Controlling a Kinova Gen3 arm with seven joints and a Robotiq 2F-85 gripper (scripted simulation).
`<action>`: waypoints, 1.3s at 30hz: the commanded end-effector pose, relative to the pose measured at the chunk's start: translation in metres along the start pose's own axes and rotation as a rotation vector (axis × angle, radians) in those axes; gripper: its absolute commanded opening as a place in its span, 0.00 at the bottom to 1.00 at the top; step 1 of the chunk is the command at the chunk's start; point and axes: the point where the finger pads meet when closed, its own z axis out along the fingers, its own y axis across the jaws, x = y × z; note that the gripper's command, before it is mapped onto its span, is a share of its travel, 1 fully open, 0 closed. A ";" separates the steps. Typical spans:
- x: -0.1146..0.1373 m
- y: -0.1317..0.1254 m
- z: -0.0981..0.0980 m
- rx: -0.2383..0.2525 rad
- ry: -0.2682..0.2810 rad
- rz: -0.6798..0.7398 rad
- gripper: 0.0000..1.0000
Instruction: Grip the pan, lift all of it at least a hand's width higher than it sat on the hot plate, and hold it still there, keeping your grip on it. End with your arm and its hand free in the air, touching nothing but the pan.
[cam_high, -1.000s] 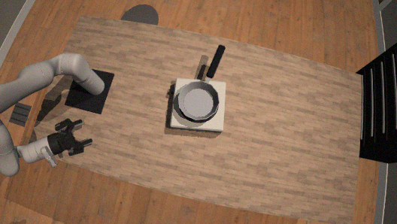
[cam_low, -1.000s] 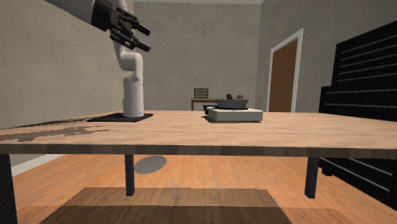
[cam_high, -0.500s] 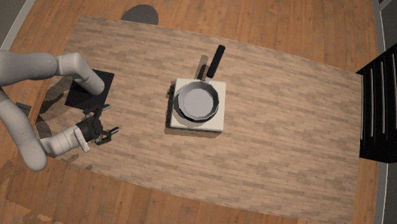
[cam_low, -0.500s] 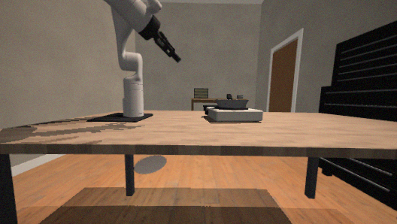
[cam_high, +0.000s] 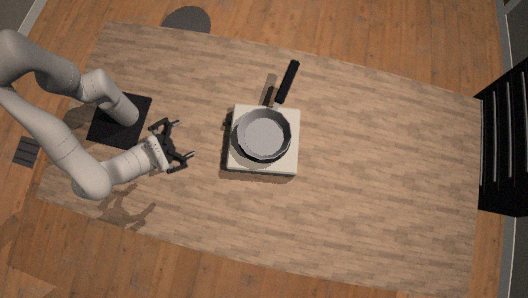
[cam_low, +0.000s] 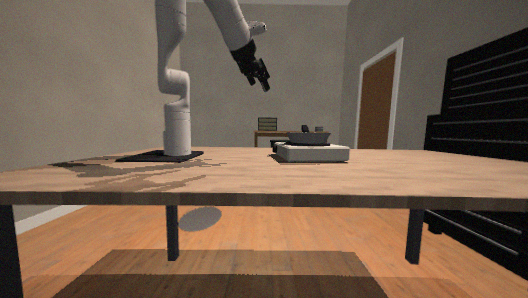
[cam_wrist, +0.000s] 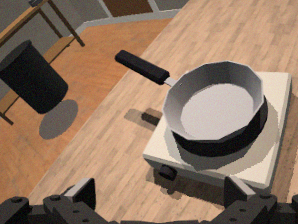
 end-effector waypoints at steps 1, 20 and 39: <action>0.021 -0.010 0.025 0.012 -0.072 -0.088 1.00; 0.093 -0.021 0.140 -0.034 -0.420 -0.425 1.00; 0.146 -0.029 0.225 -0.078 -0.682 -0.676 1.00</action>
